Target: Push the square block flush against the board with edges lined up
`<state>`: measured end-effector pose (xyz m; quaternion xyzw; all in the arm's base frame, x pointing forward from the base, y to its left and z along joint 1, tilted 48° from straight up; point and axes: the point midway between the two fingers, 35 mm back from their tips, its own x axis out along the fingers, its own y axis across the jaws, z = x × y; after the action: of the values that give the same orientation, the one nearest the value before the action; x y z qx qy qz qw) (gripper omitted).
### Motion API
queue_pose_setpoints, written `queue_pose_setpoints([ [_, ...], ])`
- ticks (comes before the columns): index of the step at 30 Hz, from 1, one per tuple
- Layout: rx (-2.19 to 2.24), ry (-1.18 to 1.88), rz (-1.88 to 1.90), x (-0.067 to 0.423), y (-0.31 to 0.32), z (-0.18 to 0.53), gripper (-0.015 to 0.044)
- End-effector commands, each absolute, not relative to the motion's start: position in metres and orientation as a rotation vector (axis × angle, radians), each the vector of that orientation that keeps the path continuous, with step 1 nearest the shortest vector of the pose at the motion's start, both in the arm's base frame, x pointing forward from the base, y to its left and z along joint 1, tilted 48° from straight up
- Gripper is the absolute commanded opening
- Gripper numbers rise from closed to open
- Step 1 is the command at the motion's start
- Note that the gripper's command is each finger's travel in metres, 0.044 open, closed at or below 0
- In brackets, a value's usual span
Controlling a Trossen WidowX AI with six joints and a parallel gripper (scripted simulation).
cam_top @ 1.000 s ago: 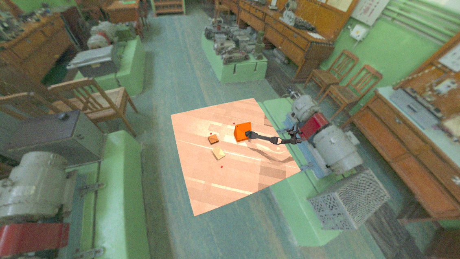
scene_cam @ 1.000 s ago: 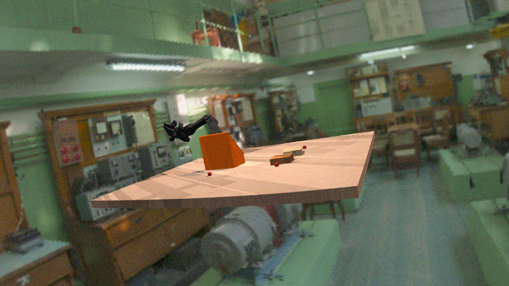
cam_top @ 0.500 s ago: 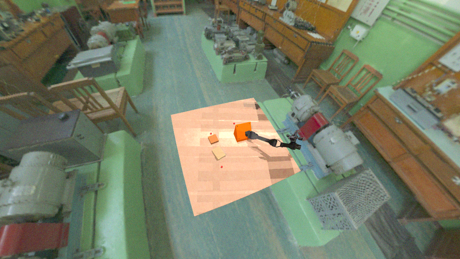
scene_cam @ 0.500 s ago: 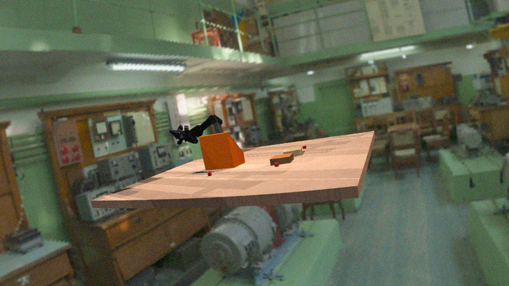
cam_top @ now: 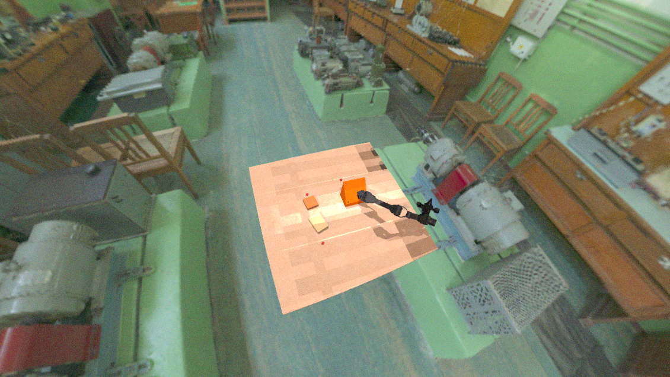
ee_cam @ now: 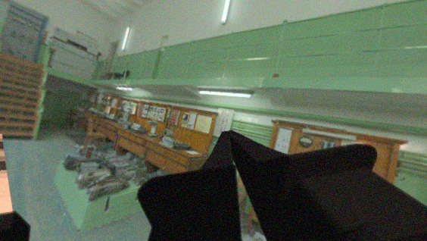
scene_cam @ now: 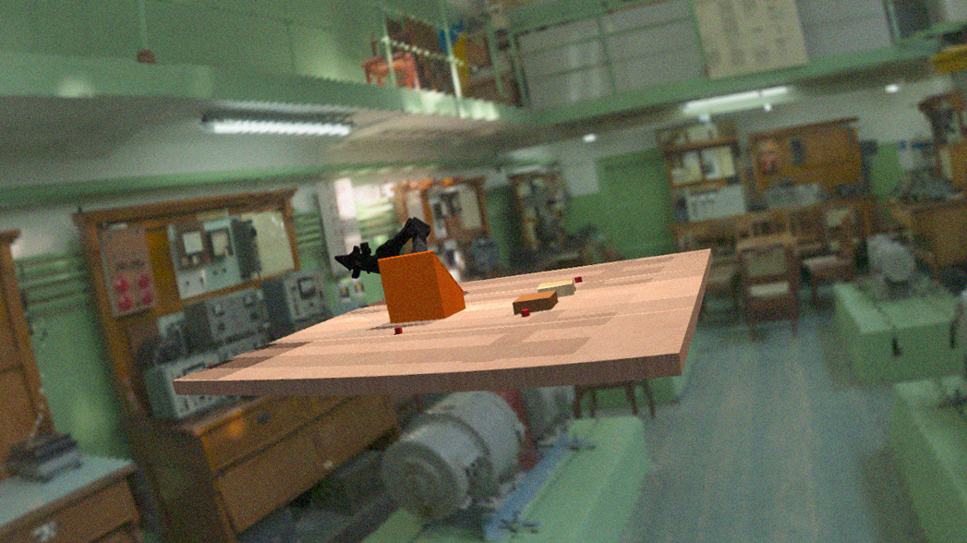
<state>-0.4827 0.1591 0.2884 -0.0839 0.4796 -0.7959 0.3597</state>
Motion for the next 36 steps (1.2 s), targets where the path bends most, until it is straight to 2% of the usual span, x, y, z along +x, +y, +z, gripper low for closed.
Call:
queue_pose_setpoints([
  [1, -0.166, 1.236, -2.1, -0.477, 0.172, 0.292, 0.0],
  [36, 0.293, 1.164, -2.635, -0.39, 0.307, 0.324, 0.0],
])
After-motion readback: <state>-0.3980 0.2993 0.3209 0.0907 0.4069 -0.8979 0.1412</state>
